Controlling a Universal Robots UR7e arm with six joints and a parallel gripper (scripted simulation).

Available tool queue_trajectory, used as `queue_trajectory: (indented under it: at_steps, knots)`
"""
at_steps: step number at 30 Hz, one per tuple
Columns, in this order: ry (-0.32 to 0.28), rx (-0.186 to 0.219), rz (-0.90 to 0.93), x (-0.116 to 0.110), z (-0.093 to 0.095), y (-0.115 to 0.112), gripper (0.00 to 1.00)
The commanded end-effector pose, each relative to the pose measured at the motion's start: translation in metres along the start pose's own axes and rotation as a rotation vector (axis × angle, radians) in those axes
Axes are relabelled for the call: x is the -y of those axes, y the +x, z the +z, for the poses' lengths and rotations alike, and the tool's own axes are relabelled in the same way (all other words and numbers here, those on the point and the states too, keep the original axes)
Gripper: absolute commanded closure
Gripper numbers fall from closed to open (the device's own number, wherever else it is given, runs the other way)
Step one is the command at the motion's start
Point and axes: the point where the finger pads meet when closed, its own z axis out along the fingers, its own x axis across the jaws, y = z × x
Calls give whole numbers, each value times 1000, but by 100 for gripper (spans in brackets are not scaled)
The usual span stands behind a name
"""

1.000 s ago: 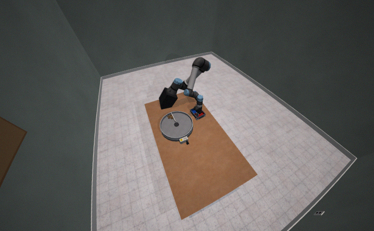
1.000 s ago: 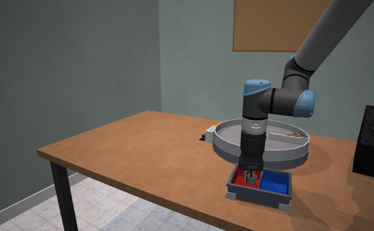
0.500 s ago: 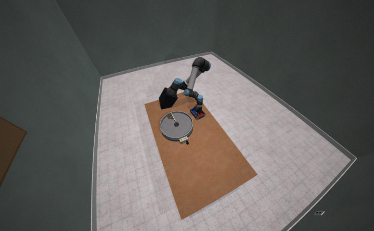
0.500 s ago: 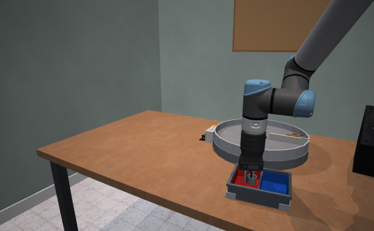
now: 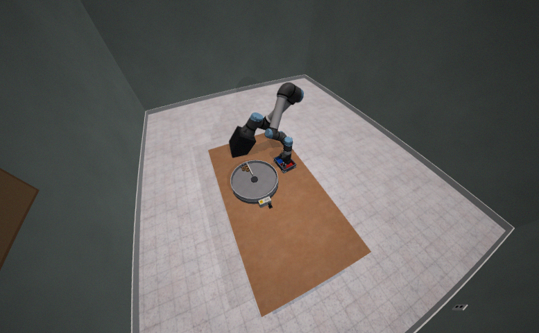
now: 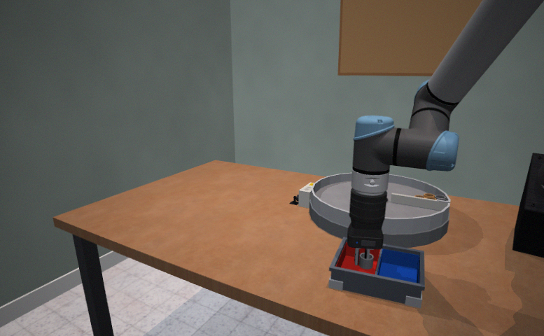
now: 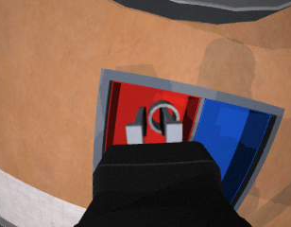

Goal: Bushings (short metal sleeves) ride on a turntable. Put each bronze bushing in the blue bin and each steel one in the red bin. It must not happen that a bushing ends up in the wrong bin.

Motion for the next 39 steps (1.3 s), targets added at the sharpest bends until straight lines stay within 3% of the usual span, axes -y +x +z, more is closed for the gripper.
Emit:
queue_trajectory:
  at_steps: [1, 39]
  knots:
    - [0, 1, 0, 0, 0, 0, 58]
    - [0, 1, 0, 1, -13, -1, 58]
